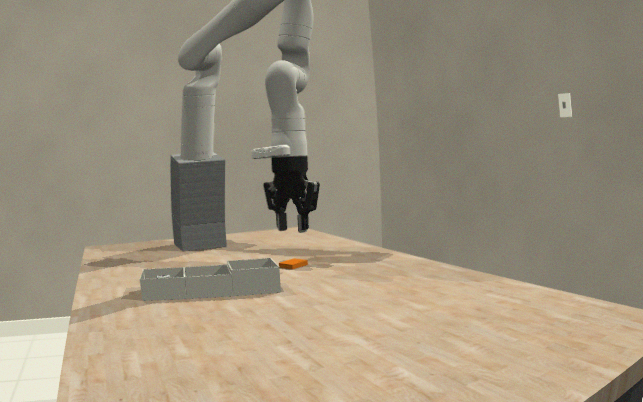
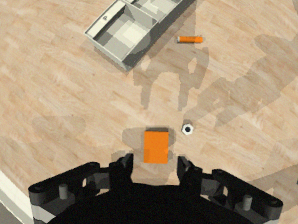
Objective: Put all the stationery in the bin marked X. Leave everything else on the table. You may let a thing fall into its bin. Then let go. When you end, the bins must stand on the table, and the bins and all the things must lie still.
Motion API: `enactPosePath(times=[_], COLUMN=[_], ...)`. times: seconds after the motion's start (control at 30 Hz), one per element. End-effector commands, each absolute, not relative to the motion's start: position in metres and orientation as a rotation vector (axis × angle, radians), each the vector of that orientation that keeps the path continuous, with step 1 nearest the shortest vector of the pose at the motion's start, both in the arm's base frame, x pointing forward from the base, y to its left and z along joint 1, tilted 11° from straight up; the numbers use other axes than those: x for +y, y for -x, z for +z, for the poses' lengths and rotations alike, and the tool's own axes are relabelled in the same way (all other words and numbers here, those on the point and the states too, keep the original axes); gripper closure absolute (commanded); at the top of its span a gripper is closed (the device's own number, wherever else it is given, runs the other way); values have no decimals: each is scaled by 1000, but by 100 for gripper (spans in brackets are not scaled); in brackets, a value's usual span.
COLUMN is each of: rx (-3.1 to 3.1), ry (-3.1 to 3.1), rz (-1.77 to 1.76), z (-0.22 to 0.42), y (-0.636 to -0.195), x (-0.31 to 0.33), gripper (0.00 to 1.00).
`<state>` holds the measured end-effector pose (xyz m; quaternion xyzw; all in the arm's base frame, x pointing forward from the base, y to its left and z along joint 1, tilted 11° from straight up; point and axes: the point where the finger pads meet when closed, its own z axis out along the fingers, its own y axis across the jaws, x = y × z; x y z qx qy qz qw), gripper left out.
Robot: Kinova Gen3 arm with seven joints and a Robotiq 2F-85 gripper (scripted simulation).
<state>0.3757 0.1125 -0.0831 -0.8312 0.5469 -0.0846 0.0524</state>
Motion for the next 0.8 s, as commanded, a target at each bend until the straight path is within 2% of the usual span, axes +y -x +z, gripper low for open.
enactPosePath(times=[0.0,0.77], rx=[1634,1634], ry=[2545,2545], rz=[-259,-259], z=[-83,-82], y=[-374,-376], x=[121,110], gripper=[45,45])
